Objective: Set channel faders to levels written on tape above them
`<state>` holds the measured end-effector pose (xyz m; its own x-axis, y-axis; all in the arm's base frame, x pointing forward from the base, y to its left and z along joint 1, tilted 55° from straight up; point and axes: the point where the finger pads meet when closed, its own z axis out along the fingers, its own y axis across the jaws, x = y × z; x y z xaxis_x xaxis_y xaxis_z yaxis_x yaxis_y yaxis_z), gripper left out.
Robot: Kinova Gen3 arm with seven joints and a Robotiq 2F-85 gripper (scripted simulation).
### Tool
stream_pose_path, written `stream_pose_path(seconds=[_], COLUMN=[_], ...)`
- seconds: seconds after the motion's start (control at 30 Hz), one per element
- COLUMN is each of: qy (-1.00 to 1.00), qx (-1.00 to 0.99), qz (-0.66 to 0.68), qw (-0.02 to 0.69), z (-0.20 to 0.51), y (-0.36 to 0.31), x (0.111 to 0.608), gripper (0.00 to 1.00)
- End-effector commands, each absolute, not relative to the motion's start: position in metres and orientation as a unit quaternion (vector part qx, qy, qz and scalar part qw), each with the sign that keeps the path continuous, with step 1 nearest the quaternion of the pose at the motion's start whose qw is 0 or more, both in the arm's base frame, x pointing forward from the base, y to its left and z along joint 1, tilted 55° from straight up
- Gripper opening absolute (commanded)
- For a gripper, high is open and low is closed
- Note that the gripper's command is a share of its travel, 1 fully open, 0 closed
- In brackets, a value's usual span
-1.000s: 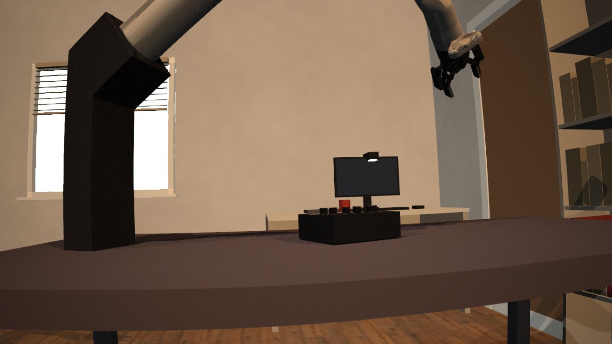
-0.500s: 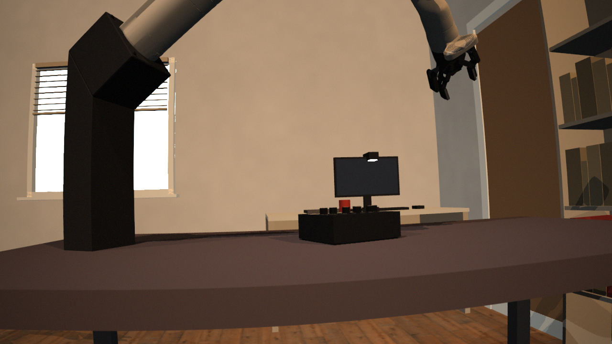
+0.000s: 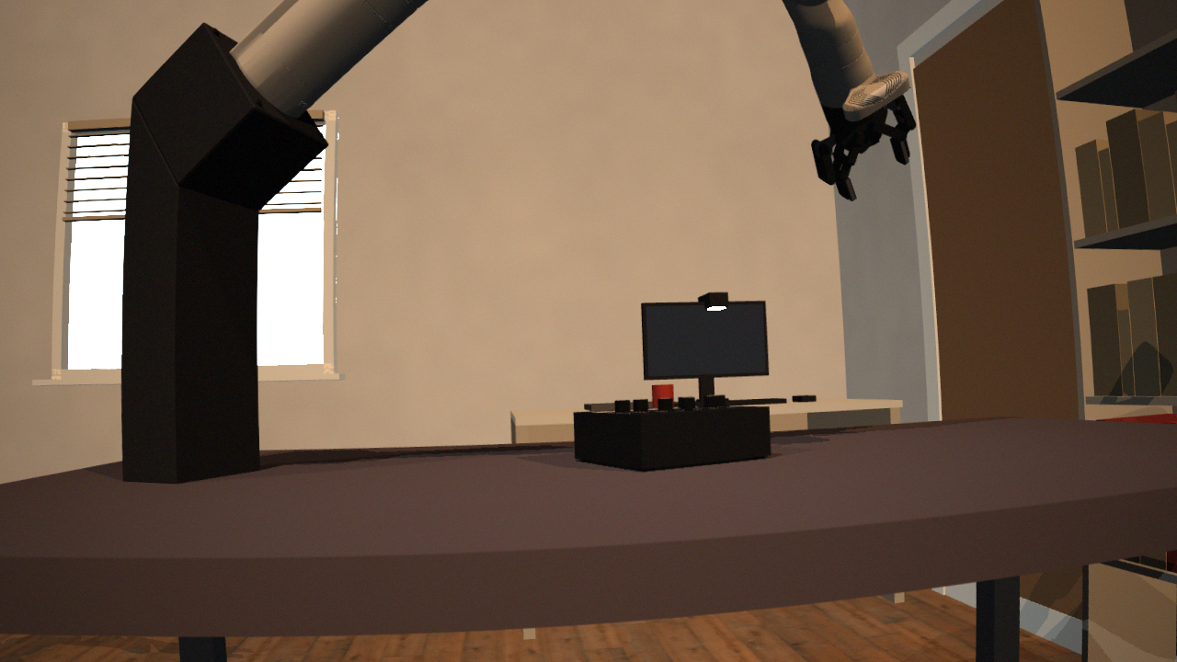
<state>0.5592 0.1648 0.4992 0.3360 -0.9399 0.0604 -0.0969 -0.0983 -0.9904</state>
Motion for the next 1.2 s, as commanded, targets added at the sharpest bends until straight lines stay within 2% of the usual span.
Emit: stream_pose_path(seconds=[0.0,1.17], qy=[0.418,0.447], qx=[-0.626,-0.627], qz=[-0.395,-0.4], qw=[0.526,0.496], z=[0.49,0.455], y=[0.173,0.162], x=[0.557,0.556], gripper=[1.0,1.0])
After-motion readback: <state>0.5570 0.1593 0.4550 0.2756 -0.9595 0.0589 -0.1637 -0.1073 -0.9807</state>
